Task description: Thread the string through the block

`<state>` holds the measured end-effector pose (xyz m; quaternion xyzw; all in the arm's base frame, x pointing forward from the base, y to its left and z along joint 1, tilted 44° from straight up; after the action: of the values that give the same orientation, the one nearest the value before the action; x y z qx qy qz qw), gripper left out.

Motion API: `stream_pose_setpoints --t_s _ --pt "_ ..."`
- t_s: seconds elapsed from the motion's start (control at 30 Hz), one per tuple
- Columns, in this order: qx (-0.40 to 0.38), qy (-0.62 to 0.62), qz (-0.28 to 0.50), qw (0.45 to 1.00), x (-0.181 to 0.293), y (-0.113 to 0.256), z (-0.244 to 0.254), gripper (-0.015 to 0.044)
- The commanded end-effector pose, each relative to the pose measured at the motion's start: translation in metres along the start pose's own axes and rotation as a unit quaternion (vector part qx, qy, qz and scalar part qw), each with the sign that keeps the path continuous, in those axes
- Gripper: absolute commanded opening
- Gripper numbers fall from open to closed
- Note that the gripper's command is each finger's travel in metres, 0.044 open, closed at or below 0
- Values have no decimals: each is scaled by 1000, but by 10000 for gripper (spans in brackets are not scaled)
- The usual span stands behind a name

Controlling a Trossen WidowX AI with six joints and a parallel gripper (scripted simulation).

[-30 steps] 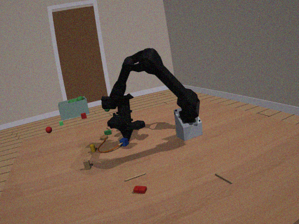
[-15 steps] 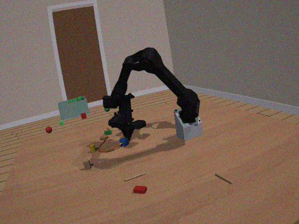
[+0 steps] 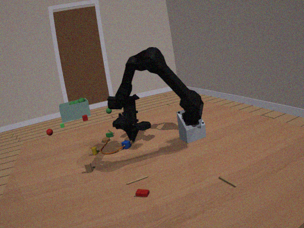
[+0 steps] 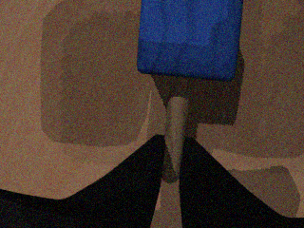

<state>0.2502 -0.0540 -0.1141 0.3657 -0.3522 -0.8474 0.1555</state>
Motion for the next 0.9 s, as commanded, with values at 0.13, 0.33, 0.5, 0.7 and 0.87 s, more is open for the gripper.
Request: stream_pose_setpoints --t_s 0.13,0.33,0.5,0.7,0.87 --pt "1 0 2 1000 10 0 3 0" --pt "2 0 2 1000 17 1 4 0" --pt "4 0 2 1000 23 2 4 0" --pt "5 0 3 1000 30 3 5 0" --pt "6 0 3 1000 36 3 5 0"
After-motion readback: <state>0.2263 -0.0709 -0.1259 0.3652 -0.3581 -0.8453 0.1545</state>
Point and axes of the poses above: the point midway between the two fingers, 35 mm back from their tips, its own y axis back along the fingers, its own z axis across the jaws, x = y × z, the point moved 3 cm from there along y, back along the fingers, and after that the axes turned 5 degrees about y, right-handed, at the moved point
